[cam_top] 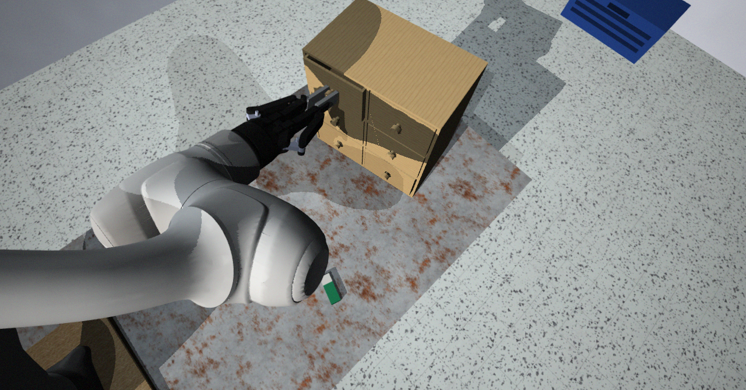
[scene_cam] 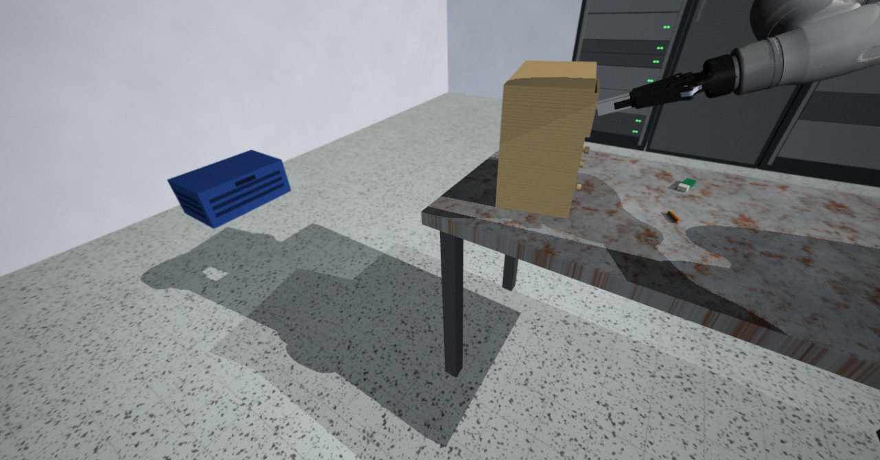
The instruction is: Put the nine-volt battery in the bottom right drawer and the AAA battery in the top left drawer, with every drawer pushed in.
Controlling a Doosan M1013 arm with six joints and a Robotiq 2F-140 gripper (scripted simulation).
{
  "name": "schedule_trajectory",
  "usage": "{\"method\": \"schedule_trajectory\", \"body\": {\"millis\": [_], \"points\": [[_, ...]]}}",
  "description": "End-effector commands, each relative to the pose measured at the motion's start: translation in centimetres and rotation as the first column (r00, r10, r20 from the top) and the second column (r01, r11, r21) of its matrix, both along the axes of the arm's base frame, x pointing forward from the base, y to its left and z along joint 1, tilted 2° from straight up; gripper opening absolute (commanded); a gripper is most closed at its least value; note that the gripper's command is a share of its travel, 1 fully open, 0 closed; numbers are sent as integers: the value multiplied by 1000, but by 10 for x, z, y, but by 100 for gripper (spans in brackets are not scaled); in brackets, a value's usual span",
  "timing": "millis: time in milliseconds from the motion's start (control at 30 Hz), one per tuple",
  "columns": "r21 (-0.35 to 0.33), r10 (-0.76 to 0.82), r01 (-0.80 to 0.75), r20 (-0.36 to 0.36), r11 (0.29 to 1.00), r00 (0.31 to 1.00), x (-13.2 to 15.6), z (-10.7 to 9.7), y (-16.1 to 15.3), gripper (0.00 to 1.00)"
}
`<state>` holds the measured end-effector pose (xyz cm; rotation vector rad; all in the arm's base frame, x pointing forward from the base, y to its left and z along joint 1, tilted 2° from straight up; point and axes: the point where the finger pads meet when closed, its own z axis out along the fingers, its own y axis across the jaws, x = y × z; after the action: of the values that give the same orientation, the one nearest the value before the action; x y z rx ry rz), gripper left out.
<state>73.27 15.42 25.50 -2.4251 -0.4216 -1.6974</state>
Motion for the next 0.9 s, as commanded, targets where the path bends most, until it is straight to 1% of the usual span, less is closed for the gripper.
{"method": "schedule_trajectory", "body": {"millis": [0, 867], "points": [[0, 0, 0, 0, 1000, 1000, -3, 0, -1, 8], [0, 0, 0, 0, 1000, 1000, -32, 0, -11, 8]]}}
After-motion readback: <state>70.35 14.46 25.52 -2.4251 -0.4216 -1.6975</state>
